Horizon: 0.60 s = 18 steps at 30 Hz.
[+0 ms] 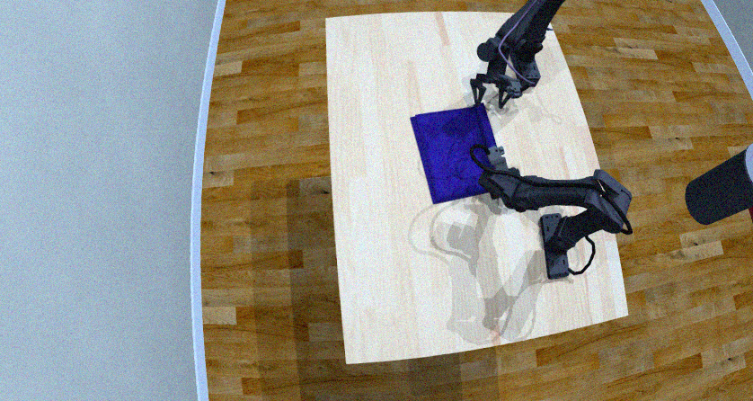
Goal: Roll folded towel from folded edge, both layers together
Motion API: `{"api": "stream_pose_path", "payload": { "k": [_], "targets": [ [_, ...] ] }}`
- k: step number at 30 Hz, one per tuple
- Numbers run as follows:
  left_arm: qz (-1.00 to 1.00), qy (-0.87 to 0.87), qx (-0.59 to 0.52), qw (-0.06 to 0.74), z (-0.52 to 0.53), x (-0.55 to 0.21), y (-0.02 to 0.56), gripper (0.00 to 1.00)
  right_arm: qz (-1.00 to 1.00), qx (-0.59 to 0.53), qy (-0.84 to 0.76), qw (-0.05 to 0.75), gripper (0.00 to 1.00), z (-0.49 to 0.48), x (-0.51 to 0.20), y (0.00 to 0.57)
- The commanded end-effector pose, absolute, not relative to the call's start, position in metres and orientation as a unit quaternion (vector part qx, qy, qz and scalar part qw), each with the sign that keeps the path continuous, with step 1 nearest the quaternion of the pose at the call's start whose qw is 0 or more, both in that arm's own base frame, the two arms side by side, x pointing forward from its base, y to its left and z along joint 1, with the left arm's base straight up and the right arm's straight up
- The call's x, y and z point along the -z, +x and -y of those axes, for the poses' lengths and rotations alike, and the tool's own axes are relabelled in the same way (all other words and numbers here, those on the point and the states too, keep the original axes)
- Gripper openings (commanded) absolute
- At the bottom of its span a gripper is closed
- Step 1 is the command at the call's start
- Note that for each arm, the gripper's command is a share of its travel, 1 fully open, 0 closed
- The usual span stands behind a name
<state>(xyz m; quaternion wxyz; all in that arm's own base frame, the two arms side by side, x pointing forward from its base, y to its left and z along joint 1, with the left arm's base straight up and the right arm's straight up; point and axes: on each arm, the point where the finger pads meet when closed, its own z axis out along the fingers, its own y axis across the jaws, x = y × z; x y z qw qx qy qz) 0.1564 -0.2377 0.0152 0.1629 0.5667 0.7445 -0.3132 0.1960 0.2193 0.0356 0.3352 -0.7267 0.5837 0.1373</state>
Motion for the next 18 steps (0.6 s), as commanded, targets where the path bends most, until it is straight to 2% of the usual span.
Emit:
{"api": "stream_pose_path", "payload": {
  "k": [1, 11, 18],
  "targets": [
    [-0.733, 0.557, 0.373, 0.114, 0.2426, -0.0244, 0.1501, 0.08, -0.578, -0.140, -0.725, 0.347, 0.98, -0.2220, -0.0413, 0.1936],
    [-0.737, 0.504, 0.449, 0.031, 0.2426, -0.0271, 0.1501, 0.08, -0.578, -0.140, -0.725, 0.347, 0.98, -0.2220, -0.0413, 0.1936],
    [-0.735, 0.487, 0.471, 0.005, 0.2426, -0.0279, 0.1501, 0.08, -0.578, -0.140, -0.725, 0.347, 0.98, -0.2220, -0.0413, 0.1936]
  ]
}}
